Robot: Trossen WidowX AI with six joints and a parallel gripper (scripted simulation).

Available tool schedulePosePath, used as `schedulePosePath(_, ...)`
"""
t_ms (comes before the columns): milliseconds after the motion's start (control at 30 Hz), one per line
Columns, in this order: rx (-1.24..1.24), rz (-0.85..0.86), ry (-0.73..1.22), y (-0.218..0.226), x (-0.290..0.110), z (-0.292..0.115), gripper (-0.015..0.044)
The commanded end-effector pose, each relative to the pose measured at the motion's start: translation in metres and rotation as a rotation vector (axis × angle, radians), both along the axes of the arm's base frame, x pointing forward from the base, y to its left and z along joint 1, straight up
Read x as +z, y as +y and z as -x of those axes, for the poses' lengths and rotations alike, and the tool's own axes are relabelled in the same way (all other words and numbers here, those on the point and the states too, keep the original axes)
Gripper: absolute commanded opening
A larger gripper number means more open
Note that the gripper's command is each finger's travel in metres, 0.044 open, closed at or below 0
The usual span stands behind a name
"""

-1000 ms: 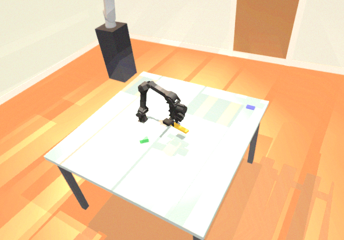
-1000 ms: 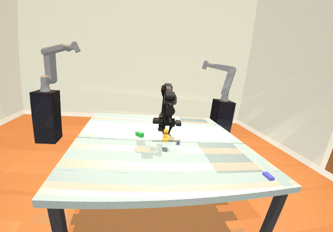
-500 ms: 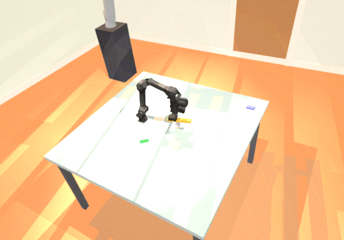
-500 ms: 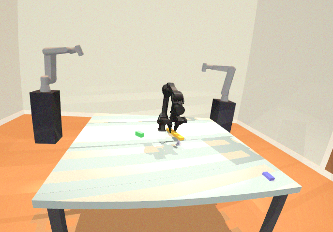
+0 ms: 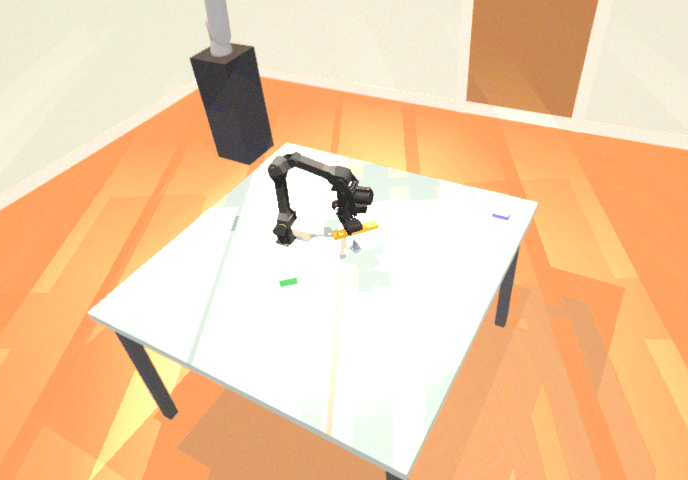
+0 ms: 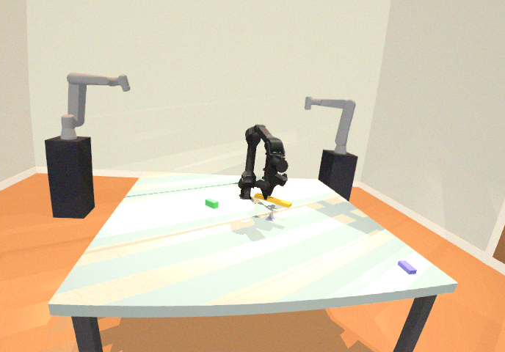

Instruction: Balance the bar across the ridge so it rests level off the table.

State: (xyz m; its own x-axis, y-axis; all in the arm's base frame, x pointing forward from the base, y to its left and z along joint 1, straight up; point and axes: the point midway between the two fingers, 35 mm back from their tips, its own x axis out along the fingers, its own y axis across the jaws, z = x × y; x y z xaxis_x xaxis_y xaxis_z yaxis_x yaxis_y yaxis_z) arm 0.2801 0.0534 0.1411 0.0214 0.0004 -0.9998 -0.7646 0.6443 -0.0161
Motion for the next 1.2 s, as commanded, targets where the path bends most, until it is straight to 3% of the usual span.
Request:
schedulePosePath(0, 0.089, -0.003, -0.006, 0.003, -0.001, 0.004, 0.0)
schedulePosePath(1167, 0.182, 0.0, -0.007, -0.001, -0.044, -0.001, 0.0)
